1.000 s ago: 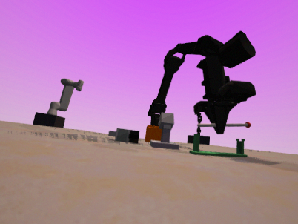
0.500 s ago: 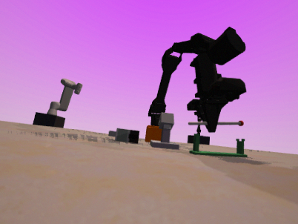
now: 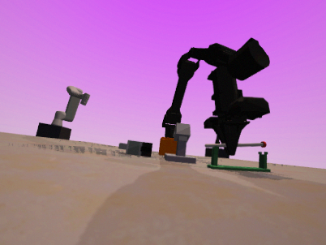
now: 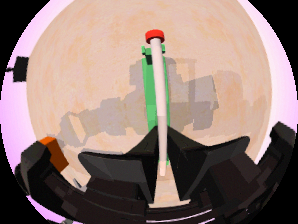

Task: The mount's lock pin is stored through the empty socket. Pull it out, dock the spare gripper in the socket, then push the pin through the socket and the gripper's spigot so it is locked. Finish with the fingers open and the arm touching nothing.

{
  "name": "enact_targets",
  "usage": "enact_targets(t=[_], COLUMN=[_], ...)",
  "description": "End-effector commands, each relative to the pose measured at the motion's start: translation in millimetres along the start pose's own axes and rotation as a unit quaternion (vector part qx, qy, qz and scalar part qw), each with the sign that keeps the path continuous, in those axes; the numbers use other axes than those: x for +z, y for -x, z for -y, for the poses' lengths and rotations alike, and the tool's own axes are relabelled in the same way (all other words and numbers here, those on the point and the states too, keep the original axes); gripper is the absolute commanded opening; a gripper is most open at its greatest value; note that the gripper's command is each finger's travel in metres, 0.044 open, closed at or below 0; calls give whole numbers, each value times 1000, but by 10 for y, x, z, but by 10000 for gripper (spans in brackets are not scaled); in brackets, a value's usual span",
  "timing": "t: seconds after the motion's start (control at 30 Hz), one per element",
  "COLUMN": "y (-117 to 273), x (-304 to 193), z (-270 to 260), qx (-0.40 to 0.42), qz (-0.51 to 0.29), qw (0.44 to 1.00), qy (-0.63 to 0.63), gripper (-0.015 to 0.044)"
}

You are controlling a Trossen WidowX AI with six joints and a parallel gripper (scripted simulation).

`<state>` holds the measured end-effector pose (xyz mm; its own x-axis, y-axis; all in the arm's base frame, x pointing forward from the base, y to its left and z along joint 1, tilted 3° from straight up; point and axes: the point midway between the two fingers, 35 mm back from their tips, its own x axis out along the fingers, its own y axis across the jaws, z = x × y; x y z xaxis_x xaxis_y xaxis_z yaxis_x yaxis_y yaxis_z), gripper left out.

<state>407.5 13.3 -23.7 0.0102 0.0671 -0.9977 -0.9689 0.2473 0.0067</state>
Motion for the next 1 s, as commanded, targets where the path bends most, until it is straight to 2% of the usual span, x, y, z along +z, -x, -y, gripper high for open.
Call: enact_targets(t=[0.0, 0.97], y=[-68, -148], x=[-10, -20], z=[-11, -21], qx=[1, -1], qz=[0, 0], qw=[1000, 1000], qy=[2, 3], gripper=[0, 0])
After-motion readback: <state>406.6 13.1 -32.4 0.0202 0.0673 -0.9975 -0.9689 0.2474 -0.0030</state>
